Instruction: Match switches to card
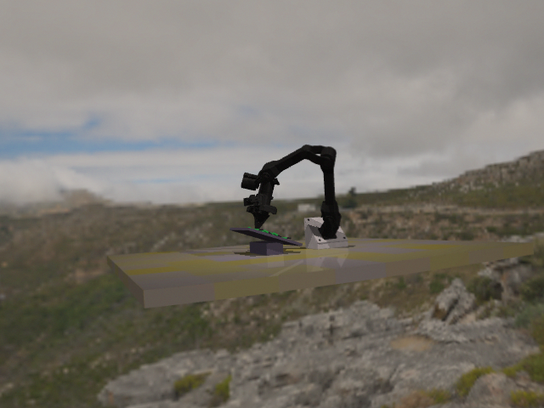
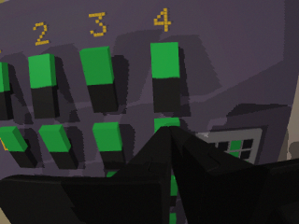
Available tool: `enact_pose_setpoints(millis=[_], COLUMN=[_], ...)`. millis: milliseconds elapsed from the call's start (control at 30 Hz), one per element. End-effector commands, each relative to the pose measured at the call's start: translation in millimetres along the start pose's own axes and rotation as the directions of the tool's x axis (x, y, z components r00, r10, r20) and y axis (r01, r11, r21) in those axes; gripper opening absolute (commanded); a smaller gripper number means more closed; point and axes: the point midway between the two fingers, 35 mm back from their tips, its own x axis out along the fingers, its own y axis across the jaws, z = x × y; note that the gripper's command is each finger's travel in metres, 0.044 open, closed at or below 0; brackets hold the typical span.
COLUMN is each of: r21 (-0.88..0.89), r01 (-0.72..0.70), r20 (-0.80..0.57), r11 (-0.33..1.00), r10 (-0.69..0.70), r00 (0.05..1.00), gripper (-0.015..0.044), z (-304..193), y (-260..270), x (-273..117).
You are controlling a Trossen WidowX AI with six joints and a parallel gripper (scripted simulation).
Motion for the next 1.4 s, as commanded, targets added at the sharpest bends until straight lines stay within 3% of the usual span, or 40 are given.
enact_pose_setpoints(millis=[0,367,600,767,967,1367], r21=[0.005,0.005,0.007,0.007,0.01,0.01], r01=[-0.004,-0.004,-0.001,-0.001,-0.004,-0.004], r20=[-0.001,-0.001,0.023,0.023,0.021,0.021], r11=[1.0,1.0,1.0,1.0,1.0,1.0], r10=[0.004,0.004,0.001,0.001,0.004,0.004], r00=[1.0,1.0,1.0,1.0,1.0,1.0], gripper=[0.0,0.0,0.0,0.0,0.0,0.0], z=[-0.3,-0.3,-3.1,-3.9,-31.1,-32.2], y=[0.4,0.5,-0.6,1.2,47.7,49.2], x=[1.5,3.0,-62.3,-62.6,-68.2,-68.3])
